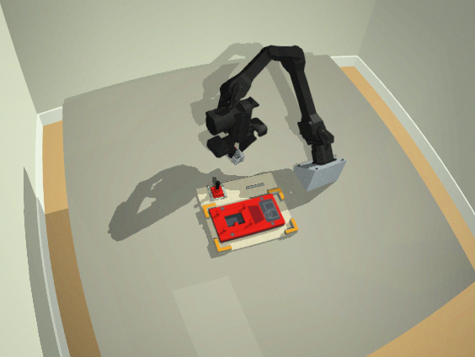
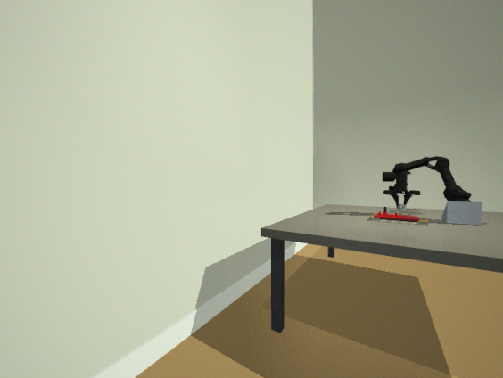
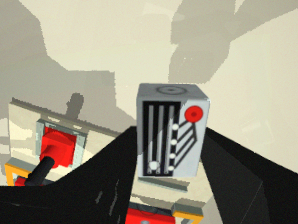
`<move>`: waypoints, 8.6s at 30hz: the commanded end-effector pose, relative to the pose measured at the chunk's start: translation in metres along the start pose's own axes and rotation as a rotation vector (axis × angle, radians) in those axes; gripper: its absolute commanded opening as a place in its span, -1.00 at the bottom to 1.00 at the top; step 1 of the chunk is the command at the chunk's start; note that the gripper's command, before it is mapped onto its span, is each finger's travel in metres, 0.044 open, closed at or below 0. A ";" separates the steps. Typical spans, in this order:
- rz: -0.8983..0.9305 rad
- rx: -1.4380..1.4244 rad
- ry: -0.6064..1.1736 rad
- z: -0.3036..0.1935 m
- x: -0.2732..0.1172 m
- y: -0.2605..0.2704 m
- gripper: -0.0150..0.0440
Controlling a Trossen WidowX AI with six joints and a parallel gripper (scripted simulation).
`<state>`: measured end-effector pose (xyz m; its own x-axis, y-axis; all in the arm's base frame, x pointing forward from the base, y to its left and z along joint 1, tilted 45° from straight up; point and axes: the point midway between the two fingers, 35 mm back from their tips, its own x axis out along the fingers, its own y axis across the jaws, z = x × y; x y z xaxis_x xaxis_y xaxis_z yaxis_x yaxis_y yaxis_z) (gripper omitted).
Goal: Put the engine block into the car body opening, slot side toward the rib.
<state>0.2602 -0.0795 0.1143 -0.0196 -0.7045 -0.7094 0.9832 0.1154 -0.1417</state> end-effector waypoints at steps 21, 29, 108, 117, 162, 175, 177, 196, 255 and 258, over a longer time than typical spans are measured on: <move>-0.007 0.001 -0.002 -0.008 -0.073 -0.002 -0.49; -0.008 -0.043 -0.005 -0.012 -0.079 0.003 -0.49; -0.002 -1.269 0.000 -0.167 -0.002 0.126 0.05; -0.002 -1.263 0.000 -0.167 -0.002 0.126 0.05; -0.002 -1.346 0.000 -0.168 0.000 0.126 0.05; -0.002 -1.221 0.000 -0.168 0.002 0.126 0.05; -0.002 -1.243 0.000 -0.168 0.003 0.126 0.05; -0.002 -1.259 0.000 -0.168 0.007 0.126 0.05; -0.003 -1.260 -0.001 -0.168 0.019 0.125 0.05; -0.003 -1.260 -0.001 -0.168 0.020 0.125 0.05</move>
<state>0.3526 0.0399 -0.0326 -0.0221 -0.7020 -0.7118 0.1344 0.7034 -0.6979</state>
